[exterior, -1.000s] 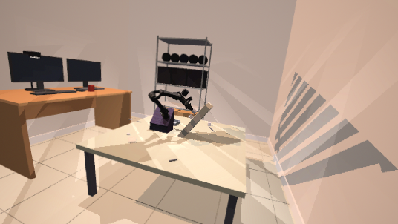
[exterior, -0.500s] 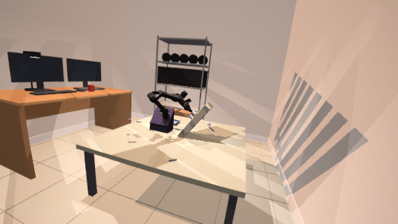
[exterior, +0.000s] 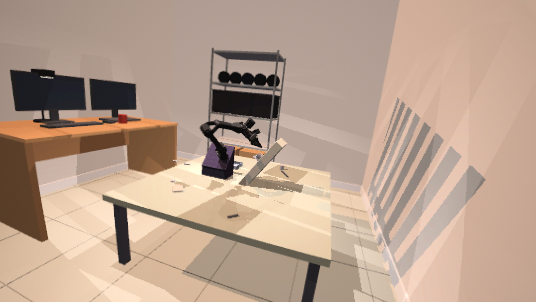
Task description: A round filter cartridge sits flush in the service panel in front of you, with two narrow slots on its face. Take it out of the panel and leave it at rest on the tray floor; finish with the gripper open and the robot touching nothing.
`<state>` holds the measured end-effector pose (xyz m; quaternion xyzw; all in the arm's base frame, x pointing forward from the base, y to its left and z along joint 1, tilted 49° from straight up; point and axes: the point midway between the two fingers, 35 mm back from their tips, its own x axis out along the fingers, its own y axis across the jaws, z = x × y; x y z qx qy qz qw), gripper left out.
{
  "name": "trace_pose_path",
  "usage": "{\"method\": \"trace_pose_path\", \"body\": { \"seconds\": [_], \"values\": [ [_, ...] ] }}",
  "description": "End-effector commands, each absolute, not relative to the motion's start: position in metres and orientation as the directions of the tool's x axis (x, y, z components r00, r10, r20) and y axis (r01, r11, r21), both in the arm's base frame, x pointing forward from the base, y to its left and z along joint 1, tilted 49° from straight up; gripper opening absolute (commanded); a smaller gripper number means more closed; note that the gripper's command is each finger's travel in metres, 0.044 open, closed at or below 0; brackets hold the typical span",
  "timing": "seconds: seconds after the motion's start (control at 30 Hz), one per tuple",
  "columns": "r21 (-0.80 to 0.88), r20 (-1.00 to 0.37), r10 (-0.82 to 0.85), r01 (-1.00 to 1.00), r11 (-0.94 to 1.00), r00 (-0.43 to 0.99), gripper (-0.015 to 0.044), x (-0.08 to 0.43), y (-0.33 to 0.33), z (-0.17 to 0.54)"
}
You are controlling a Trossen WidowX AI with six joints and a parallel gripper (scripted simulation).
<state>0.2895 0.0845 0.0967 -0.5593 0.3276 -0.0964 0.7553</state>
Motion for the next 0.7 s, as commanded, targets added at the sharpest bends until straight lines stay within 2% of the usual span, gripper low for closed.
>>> {"method": "trace_pose_path", "body": {
  "seconds": [0.0,0.2,0.6,0.63,0.67],
  "values": [
    [-0.908,-0.383,-0.512,-0.213,0.360,0.768,0.0117,0.307,0.104,0.117],
    [-0.908,-0.383,-0.512,-0.213,0.360,0.768,0.0117,0.308,0.105,0.118],
    [-0.905,-0.386,-0.504,-0.210,0.371,0.773,0.0432,0.313,0.163,0.172],
    [-0.905,-0.386,-0.504,-0.210,0.371,0.773,0.0440,0.313,0.163,0.172],
    [-0.901,-0.391,-0.508,-0.208,0.380,0.768,0.0414,0.312,0.162,0.170]
  ]
}}
